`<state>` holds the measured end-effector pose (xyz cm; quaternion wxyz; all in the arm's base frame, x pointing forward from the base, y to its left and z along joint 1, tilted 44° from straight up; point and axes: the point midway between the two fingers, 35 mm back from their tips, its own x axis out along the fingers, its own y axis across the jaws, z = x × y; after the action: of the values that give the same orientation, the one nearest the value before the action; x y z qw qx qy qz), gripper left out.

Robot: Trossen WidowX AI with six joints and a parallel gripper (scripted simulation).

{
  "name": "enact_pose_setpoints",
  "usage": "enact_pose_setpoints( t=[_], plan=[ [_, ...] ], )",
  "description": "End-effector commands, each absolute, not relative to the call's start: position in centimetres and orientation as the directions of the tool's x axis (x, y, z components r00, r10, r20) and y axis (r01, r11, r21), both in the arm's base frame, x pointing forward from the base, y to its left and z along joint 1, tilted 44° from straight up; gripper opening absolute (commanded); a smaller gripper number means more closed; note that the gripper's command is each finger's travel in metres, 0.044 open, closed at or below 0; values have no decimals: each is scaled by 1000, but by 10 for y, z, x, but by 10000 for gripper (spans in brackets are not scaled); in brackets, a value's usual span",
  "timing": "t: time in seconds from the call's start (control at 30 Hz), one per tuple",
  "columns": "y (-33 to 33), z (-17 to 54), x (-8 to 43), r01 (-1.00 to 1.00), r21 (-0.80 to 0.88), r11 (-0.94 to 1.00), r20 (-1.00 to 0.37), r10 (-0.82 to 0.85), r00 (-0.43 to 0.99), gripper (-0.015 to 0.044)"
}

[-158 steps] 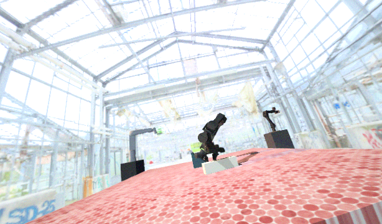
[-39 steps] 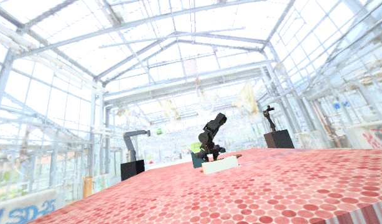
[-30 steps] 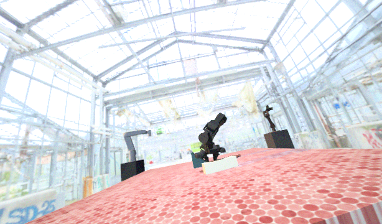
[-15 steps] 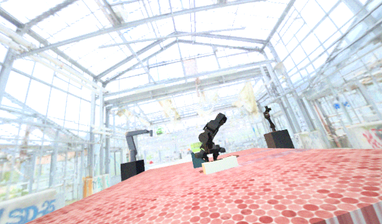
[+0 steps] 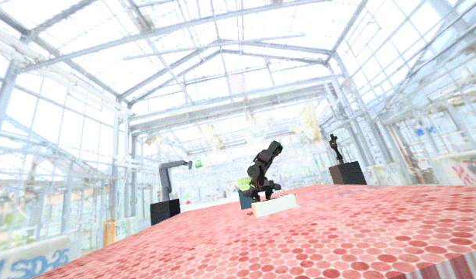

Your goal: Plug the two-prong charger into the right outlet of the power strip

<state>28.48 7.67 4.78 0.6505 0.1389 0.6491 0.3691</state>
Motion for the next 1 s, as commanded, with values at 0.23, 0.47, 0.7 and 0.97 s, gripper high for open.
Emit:
enact_pose_setpoints(
  t=[0.23, 0.47, 0.7, 0.97],
  plan=[
    [77, 50, 288, -307, 662, 684, -737, 669, -99, 0],
    [77, 50, 289, -307, 662, 684, -737, 669, -99, 0],
    [77, 51, 290, -307, 662, 684, -737, 669, -99, 0],
    [76, 52, 290, -307, 662, 684, -737, 669, -99, 0]
  ],
)
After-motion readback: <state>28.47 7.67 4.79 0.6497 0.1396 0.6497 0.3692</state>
